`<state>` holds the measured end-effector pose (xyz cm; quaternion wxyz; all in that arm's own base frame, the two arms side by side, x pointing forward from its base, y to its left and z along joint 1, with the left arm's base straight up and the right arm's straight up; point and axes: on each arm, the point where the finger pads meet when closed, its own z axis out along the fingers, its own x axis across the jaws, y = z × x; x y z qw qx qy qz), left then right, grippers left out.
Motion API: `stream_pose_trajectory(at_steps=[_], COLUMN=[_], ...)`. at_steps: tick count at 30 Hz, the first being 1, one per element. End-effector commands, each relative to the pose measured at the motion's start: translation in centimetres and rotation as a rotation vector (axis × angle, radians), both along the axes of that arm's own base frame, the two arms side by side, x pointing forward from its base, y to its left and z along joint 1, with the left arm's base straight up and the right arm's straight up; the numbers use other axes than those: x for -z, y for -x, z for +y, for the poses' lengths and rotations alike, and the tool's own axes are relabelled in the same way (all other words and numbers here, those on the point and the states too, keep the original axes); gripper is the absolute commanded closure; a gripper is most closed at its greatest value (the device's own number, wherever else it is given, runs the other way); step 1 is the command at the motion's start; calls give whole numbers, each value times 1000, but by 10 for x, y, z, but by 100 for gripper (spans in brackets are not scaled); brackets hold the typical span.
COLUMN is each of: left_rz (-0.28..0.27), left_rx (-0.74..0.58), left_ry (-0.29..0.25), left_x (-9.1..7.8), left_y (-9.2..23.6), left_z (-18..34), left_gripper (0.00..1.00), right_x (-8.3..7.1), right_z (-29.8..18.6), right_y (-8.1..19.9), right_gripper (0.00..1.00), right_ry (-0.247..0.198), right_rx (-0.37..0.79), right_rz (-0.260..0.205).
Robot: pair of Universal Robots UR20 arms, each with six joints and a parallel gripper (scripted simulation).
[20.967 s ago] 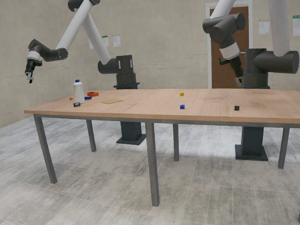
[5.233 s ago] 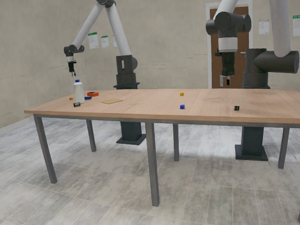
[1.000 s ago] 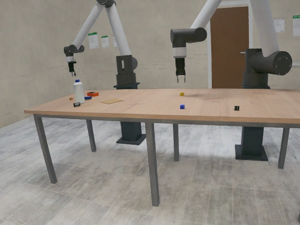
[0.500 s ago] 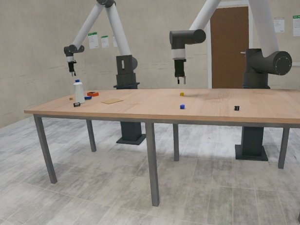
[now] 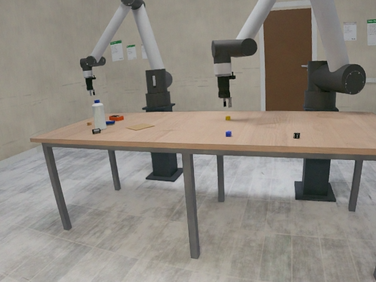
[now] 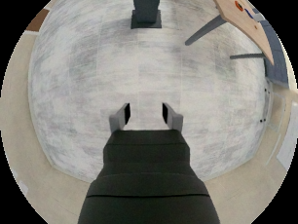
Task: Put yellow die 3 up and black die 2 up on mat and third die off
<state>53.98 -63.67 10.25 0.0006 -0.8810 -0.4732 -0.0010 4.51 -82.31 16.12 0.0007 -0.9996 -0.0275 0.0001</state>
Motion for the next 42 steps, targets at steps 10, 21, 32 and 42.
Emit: stream_pose_trajectory(at_steps=[10,21,32,42], left_rz=[1,1,1,1], left_rx=[24,24,24,24], left_ry=[2,2,2,2], left_x=[0,0,0,7], left_y=[-1,-1,-1,-1], left_z=[0,0,0,0], left_gripper=[21,21,21,21], right_x=[-1,-1,-1,-1], right_z=[-1,-1,-1,-1], right_y=[0,0,0,0], right_gripper=[0,0,0,0], right_ry=[1,1,1,1], right_rx=[0,0,0,0], right_rz=[0,0,0,0])
